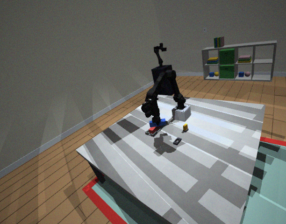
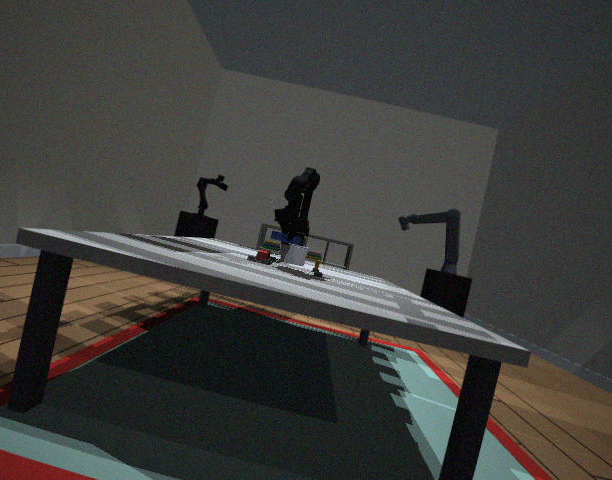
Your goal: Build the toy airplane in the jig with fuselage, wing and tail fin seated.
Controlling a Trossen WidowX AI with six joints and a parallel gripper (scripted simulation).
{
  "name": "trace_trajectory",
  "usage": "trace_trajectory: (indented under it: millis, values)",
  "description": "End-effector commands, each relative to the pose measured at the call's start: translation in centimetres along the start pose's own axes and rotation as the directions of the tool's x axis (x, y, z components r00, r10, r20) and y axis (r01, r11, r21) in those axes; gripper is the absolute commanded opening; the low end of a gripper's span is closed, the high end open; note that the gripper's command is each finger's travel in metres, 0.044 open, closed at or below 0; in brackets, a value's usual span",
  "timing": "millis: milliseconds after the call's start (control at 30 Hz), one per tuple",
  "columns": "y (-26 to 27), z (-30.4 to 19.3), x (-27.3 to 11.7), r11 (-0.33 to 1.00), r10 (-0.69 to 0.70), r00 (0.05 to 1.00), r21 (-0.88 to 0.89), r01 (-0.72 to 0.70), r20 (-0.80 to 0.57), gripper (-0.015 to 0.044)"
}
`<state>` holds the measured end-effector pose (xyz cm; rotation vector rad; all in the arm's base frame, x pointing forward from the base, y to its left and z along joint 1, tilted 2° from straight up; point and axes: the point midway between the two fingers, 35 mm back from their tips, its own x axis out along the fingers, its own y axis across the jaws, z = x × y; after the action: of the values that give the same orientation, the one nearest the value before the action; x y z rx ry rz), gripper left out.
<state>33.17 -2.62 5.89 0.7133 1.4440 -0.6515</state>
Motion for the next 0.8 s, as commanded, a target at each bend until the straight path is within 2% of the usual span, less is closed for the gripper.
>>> trace_trajectory:
  millis: [0,767]
  values:
    - [-1.3,0.8,0.3,0.996,0.003,1.000,0.091,-0.002,0.000,0.0000]
    - [-8.0,3.8,1.6,0.874,-0.002,1.000,0.486,0.001,0.001,0.0000]
